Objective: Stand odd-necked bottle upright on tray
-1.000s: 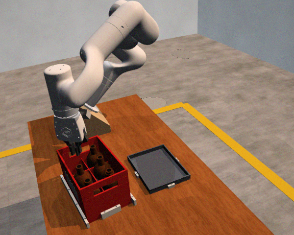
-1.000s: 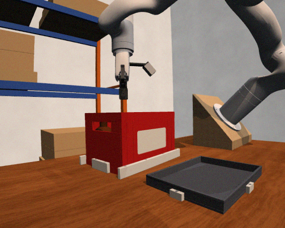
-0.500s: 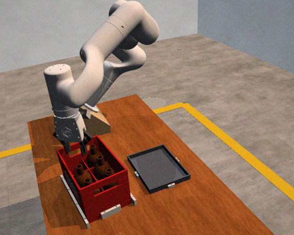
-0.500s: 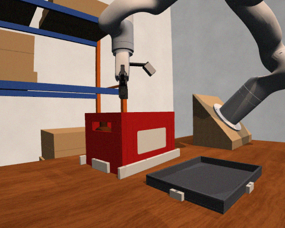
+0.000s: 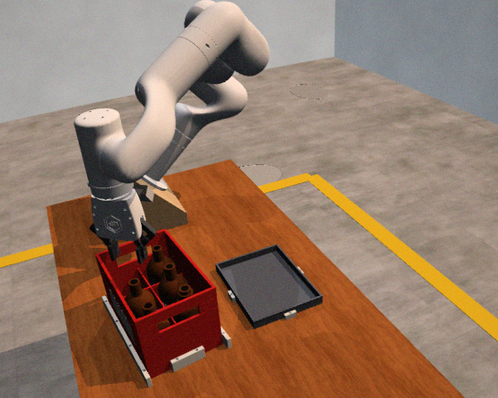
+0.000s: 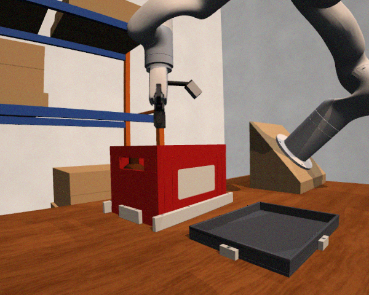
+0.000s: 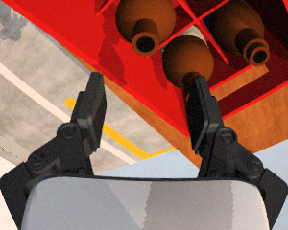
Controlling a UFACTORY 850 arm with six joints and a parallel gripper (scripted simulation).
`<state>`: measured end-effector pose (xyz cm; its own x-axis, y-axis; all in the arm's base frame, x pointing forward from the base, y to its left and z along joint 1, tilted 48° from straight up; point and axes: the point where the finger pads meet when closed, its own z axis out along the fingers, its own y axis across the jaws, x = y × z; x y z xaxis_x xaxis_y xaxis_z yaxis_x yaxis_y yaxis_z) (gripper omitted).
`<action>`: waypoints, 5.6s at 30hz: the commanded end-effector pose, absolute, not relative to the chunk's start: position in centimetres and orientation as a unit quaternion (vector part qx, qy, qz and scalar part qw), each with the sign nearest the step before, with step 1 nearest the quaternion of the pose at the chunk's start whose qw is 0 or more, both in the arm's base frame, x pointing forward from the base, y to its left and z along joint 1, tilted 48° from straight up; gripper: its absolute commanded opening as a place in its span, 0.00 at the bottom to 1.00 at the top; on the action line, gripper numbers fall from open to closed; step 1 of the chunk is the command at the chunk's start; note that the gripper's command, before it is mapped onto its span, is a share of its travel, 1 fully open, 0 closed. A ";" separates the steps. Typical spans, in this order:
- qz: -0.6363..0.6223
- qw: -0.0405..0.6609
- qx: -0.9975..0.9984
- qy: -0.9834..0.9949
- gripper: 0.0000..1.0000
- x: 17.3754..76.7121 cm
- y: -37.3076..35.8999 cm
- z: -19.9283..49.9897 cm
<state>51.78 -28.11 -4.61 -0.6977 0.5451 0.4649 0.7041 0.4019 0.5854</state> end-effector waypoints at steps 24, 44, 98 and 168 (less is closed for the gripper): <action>-0.396 0.098 -0.377 -0.832 0.65 51.9 -27.7 -5.0; -0.396 0.098 -0.377 -0.832 0.65 52.2 -26.1 -6.7; -0.396 0.098 -0.377 -0.832 0.65 52.4 -25.0 -7.8; -0.396 0.098 -0.377 -0.832 0.65 53.0 -22.1 -10.4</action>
<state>52.89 -22.16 -10.35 -0.6969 0.5482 0.4625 0.7046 0.4030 0.5841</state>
